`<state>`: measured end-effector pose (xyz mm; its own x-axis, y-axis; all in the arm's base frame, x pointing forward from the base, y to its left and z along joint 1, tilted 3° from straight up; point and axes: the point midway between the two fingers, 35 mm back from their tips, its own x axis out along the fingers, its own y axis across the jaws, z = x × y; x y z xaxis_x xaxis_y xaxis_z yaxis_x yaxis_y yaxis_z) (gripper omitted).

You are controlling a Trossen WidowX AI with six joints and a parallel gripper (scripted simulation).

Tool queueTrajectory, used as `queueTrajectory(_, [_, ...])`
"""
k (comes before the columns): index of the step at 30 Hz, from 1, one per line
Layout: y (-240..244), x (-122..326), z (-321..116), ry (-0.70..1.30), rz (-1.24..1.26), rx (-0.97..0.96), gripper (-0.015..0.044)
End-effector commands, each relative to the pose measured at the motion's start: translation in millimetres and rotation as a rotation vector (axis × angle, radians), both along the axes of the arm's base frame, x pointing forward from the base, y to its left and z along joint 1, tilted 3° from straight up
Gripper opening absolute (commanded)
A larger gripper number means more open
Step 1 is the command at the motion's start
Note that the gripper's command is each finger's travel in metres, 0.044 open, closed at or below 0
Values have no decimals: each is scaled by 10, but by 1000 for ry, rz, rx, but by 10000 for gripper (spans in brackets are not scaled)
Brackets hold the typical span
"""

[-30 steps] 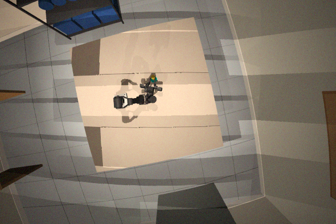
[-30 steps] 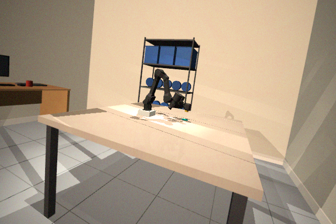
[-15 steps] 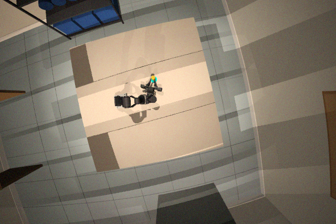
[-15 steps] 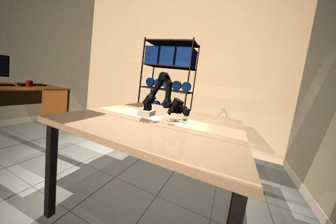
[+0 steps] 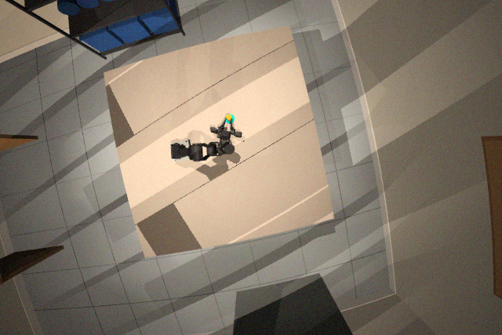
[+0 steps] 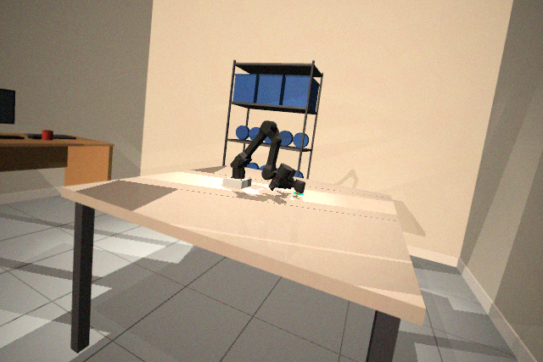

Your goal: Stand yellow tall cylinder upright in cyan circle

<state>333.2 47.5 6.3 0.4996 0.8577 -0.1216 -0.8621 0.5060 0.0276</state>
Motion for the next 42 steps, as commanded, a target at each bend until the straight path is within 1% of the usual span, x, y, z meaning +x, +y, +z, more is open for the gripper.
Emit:
queueTrajectory(1, [-3,4,1,-10,3,-2,105])
queueTrajectory(7, [-3,4,1,-10,3,-2,105])
queueTrajectory(18, [-3,4,1,-10,3,-2,394])
queueTrajectory(24, [-3,11,33,-10,4,-2,400])
queueTrajectory(42, [38,39,882,-19,7,-3,400])
